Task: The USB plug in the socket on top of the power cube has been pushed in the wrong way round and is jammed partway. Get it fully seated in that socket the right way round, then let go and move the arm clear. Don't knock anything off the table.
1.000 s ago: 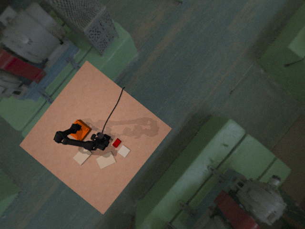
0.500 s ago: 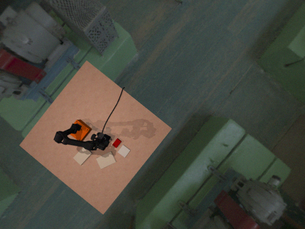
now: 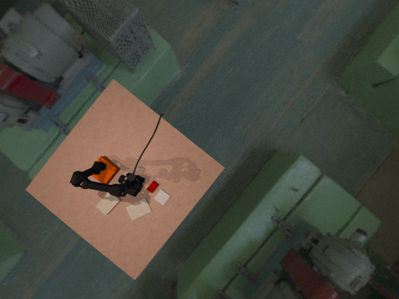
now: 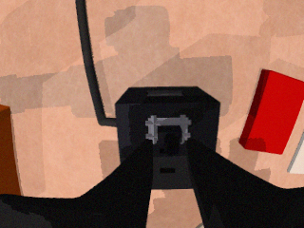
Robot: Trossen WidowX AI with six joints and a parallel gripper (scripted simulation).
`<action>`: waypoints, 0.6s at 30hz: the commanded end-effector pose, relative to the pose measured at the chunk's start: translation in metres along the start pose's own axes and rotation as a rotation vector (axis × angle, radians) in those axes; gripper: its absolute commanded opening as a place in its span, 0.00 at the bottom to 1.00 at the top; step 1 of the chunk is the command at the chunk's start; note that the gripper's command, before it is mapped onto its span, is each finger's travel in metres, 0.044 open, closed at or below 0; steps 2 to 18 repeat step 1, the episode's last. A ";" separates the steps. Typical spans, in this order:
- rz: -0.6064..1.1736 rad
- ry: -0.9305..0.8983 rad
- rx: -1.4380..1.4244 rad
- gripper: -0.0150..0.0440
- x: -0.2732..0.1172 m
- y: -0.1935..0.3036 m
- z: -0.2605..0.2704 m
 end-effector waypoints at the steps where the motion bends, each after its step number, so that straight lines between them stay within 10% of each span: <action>1: 0.001 0.005 0.000 0.42 -0.006 0.000 -0.001; 18: 0.001 0.005 0.000 0.42 -0.006 0.000 -0.001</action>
Point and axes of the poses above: the point midway between the two fingers, 35 mm back from their tips, its own x axis out along the fingers, its own z axis across the jaws, y = z × x, the point moved 8 cm from there along -x, back along the fingers, and after that the axes turned 13 degrees about -x, right-handed, at the moved point
